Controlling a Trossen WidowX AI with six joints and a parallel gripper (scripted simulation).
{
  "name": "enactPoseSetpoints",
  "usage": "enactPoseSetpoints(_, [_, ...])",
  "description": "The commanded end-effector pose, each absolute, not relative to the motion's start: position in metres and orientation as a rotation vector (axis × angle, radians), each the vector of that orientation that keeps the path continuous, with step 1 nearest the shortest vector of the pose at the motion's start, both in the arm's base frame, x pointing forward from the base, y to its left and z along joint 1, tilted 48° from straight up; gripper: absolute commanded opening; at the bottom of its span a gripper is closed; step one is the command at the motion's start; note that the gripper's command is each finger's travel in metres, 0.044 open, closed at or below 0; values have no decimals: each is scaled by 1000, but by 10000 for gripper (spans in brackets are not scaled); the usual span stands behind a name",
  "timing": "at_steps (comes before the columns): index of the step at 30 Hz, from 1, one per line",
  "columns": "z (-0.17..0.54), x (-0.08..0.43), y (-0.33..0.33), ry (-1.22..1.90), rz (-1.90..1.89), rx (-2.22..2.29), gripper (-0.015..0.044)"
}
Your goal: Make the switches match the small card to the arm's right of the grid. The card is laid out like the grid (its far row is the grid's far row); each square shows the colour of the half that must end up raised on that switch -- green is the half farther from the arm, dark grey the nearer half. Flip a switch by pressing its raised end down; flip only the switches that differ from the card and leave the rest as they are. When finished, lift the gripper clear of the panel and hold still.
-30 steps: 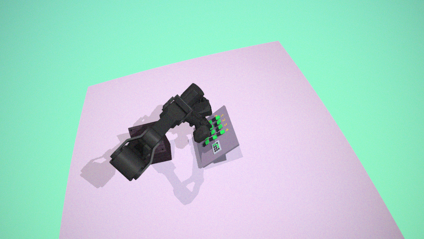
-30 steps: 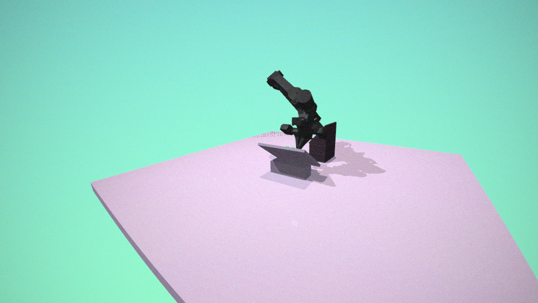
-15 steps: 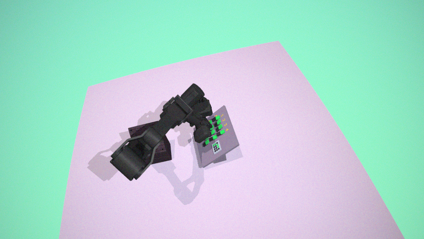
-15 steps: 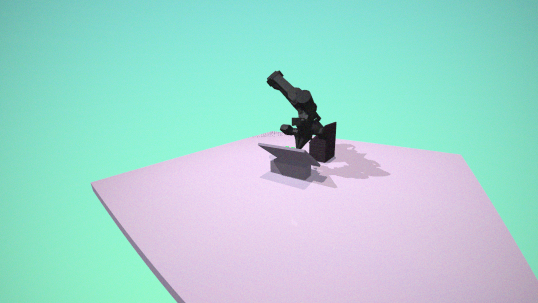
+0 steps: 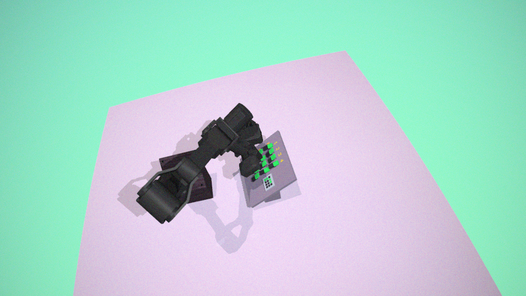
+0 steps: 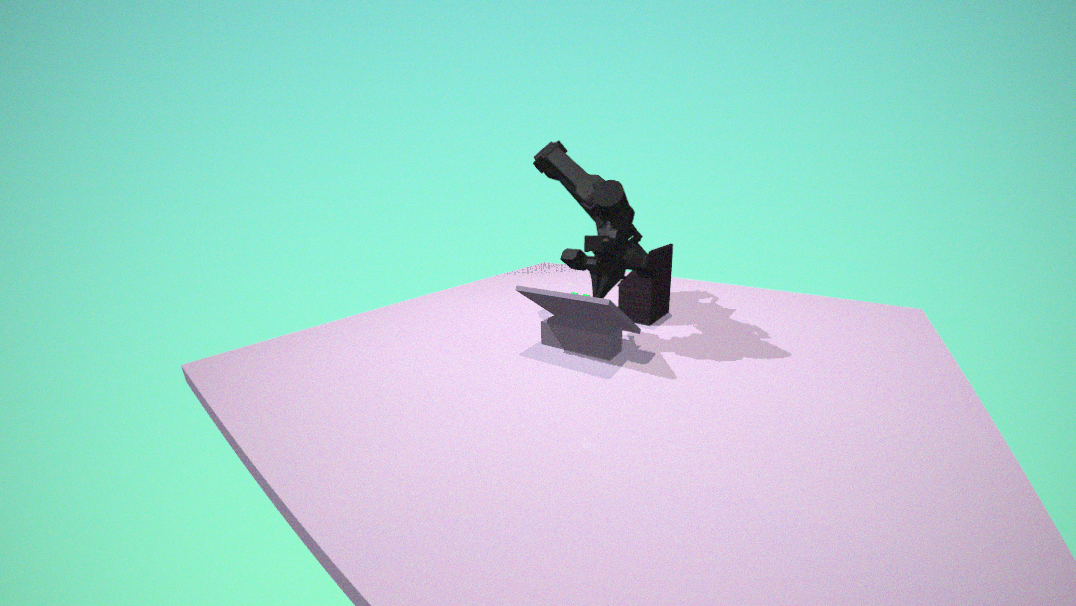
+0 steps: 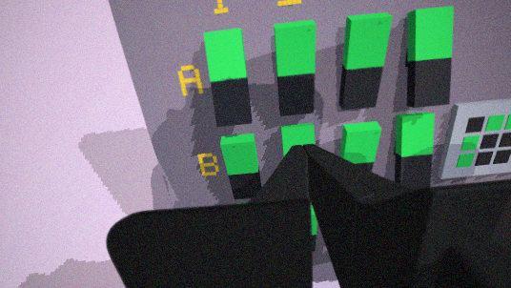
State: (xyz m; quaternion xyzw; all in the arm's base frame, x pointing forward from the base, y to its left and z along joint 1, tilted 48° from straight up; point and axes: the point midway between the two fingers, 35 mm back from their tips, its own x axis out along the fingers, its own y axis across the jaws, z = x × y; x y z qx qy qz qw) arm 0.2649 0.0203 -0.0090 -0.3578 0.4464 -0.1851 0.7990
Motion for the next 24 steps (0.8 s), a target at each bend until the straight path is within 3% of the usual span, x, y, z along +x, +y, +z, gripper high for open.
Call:
enactPoseSetpoints(1, [2, 254, 38, 948, -384, -762, 0])
enactPoseSetpoints(6, [25, 231, 58, 932, -376, -767, 0])
enactPoseSetpoints(24, [24, 252, 20, 955, -390, -766, 0])
